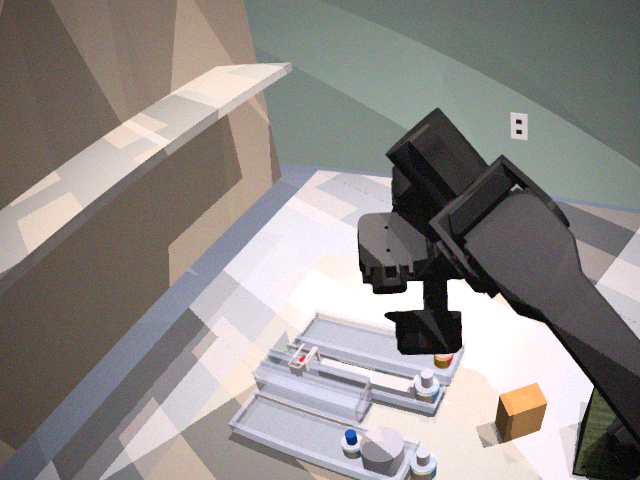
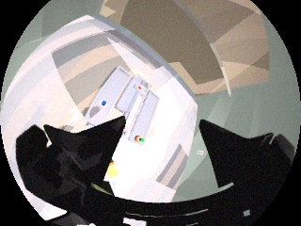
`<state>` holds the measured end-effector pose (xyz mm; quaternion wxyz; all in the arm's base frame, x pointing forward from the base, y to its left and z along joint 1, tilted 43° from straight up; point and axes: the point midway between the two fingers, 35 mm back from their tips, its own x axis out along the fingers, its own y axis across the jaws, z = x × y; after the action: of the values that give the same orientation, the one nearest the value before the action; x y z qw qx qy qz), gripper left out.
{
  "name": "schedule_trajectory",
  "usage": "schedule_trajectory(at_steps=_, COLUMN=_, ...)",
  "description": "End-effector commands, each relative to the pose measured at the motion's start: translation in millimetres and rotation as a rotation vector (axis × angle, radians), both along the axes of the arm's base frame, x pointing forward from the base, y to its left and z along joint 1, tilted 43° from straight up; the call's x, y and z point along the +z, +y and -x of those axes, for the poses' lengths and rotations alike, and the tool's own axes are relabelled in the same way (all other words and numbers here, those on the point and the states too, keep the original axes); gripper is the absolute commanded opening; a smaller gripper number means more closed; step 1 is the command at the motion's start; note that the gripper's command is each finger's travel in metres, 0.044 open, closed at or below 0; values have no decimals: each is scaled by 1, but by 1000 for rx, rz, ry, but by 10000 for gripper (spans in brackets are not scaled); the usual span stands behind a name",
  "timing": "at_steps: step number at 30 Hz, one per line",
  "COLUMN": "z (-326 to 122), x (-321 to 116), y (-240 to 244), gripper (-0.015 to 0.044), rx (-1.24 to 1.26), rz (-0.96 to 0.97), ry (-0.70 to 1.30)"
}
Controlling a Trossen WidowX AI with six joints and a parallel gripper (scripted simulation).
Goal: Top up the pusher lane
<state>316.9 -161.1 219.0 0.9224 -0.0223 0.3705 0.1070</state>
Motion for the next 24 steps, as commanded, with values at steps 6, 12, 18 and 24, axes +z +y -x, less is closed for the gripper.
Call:
schedule_trajectory(at_steps=6, z=9, x=-72, y=126, gripper=440, rx=77, rz=-486, ry=546)
schedule_trajectory(at_steps=12, z=29, x=-90, y=170, gripper=440, rx=72, rz=-605, ry=821)
schedule_trajectory(at_steps=18, z=29, x=-90, y=170, gripper=440, rx=72, rz=-605, ry=821)
schedule_trajectory(at_steps=24, z=29, x=-110, y=187, gripper=440, rx=73, rz=-606, ry=820)
